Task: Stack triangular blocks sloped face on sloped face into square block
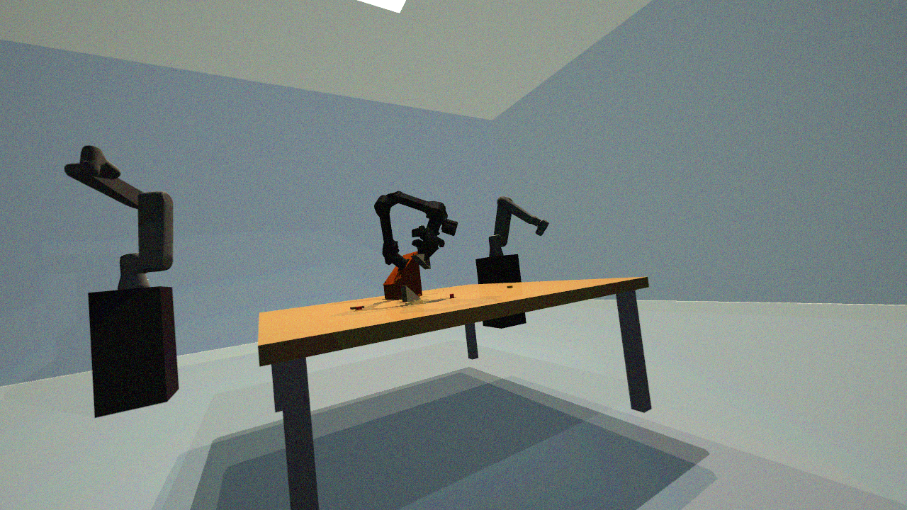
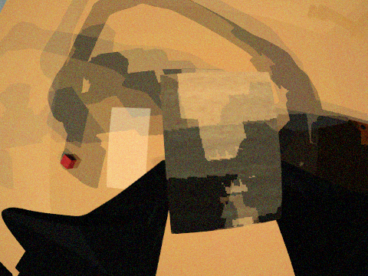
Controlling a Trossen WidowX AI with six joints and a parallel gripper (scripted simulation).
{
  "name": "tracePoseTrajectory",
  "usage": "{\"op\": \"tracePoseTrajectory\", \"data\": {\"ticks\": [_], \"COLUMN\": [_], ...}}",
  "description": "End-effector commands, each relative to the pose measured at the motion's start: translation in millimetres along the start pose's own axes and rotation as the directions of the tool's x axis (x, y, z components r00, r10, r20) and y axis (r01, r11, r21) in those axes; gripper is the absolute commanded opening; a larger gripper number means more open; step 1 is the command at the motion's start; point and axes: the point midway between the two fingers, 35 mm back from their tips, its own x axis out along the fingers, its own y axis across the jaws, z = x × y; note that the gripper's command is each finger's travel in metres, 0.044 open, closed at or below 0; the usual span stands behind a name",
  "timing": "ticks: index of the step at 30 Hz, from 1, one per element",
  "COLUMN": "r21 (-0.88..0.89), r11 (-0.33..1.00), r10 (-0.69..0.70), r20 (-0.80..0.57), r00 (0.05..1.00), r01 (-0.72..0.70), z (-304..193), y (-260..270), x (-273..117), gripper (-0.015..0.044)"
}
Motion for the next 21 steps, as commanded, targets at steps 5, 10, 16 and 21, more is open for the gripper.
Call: {"op": "tracePoseTrajectory", "data": {"ticks": [5, 10, 16, 21], "r21": [0.059, 0.059, 0.061, 0.064], "r11": [0.998, 0.998, 0.998, 0.998], "r10": [-0.005, -0.010, -0.019, -0.029], "r20": [0.011, 0.006, 0.006, 0.014], "r00": [1.000, 1.000, 1.000, 0.999], "r01": [0.004, 0.009, 0.018, 0.028], "z": [4.2, 2.0, 0.2, -0.3], "y": [-4.4, -1.2, 0.5, -0.6], "x": [3.1, 24.1, 52.8, 76.3], "gripper": [0.0000, 0.0000, 0.0000, 0.0000]}}
